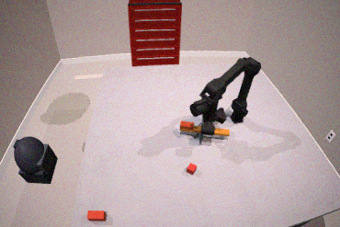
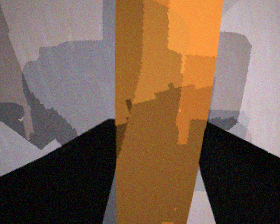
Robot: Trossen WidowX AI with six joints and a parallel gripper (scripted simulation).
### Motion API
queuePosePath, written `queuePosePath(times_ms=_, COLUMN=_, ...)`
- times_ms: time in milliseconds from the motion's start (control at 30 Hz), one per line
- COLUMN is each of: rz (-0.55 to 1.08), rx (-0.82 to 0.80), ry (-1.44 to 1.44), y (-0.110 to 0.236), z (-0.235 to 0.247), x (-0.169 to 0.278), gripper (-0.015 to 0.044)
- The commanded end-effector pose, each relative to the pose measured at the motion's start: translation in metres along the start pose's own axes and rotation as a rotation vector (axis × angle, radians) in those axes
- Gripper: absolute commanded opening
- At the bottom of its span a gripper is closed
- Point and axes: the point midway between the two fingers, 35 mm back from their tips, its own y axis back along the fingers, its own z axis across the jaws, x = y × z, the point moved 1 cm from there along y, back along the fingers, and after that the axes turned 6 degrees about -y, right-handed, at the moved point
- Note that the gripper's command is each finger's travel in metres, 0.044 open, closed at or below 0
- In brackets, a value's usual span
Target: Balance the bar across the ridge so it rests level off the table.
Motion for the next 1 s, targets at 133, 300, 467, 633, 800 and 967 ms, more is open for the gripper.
queuePosePath(times_ms=133, rz=0.000, rx=0.000, ry=0.000, y=0.0000, z=0.0000, x=0.0000, gripper=0.0053)
queuePosePath(times_ms=300, rz=0.000, rx=0.000, ry=0.000, y=0.0000, z=0.0000, x=0.0000, gripper=0.0167)
queuePosePath(times_ms=467, rz=0.000, rx=0.000, ry=0.000, y=0.0000, z=0.0000, x=0.0000, gripper=0.0167)
queuePosePath(times_ms=633, rz=0.000, rx=0.000, ry=0.000, y=0.0000, z=0.0000, x=0.0000, gripper=0.0167)
queuePosePath(times_ms=800, rz=0.000, rx=0.000, ry=0.000, y=0.0000, z=0.0000, x=0.0000, gripper=0.0168)
queuePosePath(times_ms=967, rz=0.000, rx=0.000, ry=0.000, y=0.0000, z=0.0000, x=0.0000, gripper=0.0169)
